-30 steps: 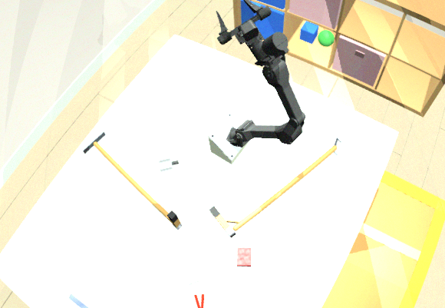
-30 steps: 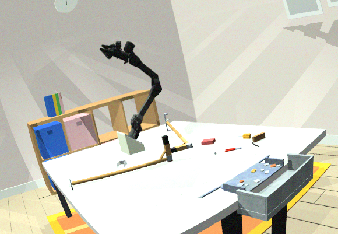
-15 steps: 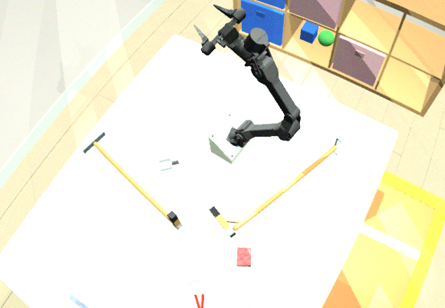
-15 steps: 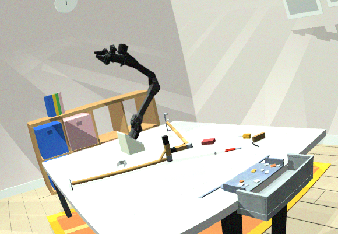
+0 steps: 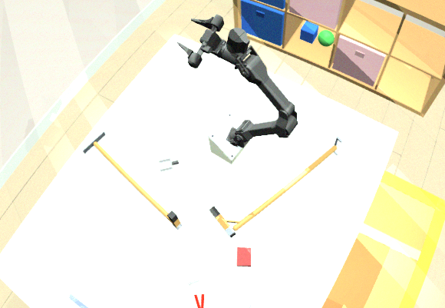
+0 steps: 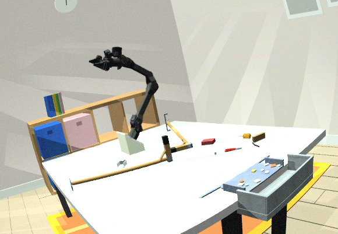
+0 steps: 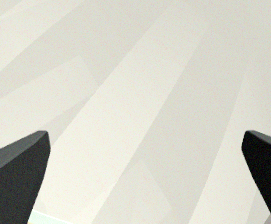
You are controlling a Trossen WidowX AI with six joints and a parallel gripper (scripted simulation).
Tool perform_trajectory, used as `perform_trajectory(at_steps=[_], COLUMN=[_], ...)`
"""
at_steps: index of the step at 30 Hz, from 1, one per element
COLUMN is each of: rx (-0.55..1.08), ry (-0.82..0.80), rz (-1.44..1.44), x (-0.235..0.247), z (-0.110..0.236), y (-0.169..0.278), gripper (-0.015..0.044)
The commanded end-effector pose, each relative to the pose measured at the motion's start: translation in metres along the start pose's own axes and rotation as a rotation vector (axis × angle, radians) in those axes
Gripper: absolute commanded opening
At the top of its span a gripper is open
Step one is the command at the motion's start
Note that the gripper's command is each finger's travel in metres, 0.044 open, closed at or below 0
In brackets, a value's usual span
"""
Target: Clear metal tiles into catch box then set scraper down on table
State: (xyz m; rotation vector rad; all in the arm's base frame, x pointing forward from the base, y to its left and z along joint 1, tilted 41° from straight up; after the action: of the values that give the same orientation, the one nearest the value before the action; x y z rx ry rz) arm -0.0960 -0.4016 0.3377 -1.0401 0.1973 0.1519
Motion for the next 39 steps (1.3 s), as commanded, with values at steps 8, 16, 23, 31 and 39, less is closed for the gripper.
perform_trajectory(at_steps=[8,16,23,31,39], rx=[0.126,0.22,0.309,0.417,0.532], ry=[-0.162,-0.265,-0.349,-0.438,-0.517], rz=[-0.075,-0.127,-0.173,-0.227,-0.282], x=[0.037,0.063,0.086,0.111,0.136], z=[-0.022,-0.032,-0.039,-0.043,-0.044], y=[0.028,0.047,0.064,0.083,0.102], gripper=[0.044,0.044,0.044,0.044,0.044])
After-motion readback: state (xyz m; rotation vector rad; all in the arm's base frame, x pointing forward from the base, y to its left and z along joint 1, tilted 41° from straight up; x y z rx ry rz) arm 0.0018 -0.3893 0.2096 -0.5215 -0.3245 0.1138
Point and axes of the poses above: the point midway between the two fingers, 35 mm back from their tips, its own z axis back along the fingers, its own x axis across the jaws, y = z × x, the point moved 5 cm from there along z, back along the fingers, and after that the axes turned 2 degrees about -z, right-handed, at the moved point
